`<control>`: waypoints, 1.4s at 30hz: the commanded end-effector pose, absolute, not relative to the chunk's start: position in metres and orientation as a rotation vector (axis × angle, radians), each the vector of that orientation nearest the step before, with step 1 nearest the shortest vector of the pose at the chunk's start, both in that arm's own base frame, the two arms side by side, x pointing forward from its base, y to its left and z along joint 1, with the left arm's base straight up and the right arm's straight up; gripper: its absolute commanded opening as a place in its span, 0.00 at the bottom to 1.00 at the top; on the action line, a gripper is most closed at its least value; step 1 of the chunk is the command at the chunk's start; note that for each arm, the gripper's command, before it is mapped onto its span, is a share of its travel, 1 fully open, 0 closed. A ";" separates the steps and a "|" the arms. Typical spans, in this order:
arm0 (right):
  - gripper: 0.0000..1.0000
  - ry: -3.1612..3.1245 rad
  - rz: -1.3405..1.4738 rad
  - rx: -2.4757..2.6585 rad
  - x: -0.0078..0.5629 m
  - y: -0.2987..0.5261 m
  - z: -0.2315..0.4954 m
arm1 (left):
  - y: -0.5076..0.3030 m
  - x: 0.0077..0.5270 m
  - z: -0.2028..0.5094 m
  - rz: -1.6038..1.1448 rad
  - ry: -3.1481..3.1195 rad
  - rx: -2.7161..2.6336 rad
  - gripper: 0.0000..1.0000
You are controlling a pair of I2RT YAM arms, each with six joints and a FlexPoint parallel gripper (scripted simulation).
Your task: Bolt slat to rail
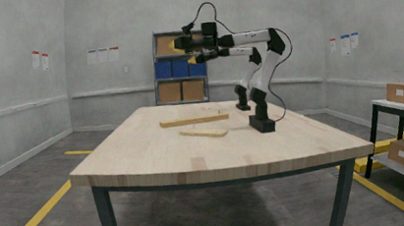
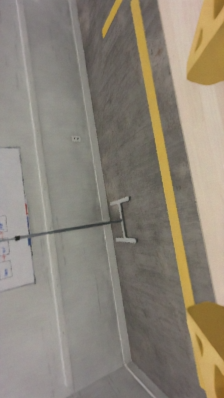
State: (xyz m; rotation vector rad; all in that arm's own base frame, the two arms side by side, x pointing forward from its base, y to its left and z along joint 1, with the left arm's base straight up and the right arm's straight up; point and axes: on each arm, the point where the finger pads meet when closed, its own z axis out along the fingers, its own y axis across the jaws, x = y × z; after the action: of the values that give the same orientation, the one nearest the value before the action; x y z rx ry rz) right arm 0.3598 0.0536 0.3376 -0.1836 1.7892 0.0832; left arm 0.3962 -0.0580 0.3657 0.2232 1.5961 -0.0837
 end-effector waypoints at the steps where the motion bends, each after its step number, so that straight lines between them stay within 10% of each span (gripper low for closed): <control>1: 1.00 1.662 0.055 -0.089 0.373 0.033 0.378 | -0.031 0.386 0.396 -0.048 1.565 0.111 1.00; 42: 1.00 1.559 0.000 0.000 0.374 0.000 0.406 | 0.025 0.388 0.290 0.163 1.923 0.101 1.00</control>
State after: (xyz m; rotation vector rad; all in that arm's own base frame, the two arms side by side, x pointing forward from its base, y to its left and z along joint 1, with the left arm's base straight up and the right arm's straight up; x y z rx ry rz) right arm 0.3759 -0.0011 0.3999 -0.0022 1.5787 -0.0068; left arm 0.3883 0.0191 0.3044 0.0861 1.8759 0.1279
